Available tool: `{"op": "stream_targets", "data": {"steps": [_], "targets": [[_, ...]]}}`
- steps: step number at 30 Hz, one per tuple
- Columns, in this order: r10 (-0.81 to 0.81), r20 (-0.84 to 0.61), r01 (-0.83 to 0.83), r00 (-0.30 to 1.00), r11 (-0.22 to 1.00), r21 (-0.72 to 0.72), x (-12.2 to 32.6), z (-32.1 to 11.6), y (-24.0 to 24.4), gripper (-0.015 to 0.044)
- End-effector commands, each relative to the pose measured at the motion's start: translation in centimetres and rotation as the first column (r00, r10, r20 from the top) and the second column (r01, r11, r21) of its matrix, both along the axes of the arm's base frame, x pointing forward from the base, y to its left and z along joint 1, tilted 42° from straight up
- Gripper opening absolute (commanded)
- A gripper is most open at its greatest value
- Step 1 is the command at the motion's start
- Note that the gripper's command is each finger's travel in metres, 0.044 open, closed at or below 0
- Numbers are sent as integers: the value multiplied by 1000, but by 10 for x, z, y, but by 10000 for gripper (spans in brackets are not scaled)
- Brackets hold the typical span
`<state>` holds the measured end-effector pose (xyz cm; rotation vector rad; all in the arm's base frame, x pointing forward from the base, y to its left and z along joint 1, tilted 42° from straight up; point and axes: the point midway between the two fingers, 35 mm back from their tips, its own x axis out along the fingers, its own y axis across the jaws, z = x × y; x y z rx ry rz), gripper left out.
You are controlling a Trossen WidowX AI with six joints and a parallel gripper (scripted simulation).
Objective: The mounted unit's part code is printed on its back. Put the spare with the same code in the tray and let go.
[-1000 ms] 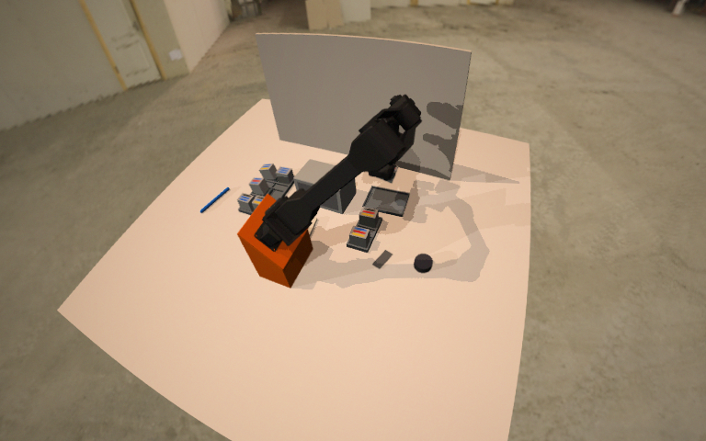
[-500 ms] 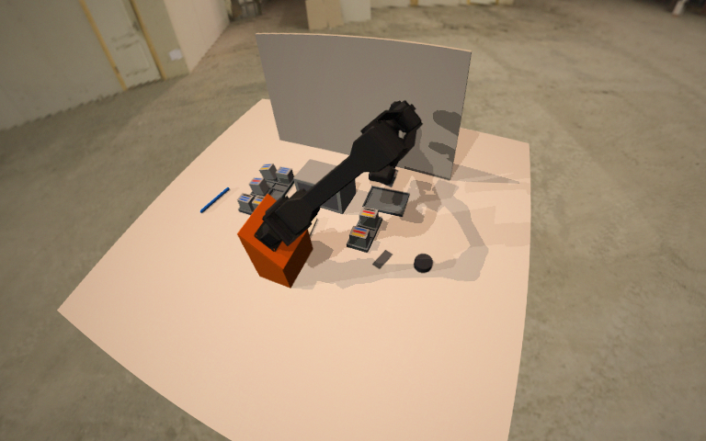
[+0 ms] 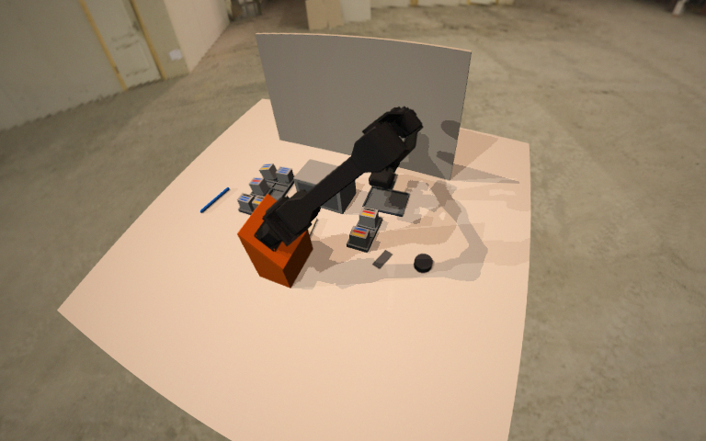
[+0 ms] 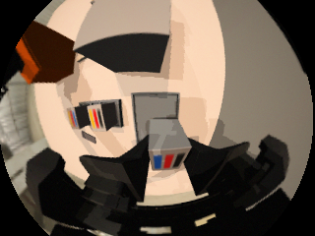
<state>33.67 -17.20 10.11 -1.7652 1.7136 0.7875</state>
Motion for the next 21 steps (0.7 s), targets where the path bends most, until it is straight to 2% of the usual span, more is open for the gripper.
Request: {"op": "stream_targets", "data": {"steps": [1,21], "targets": [[4,-6,-4,1000,1000,5,-2,-5,-3,0],[5,-7,-4,1000,1000,1,-5,-20,-17,0]]}}
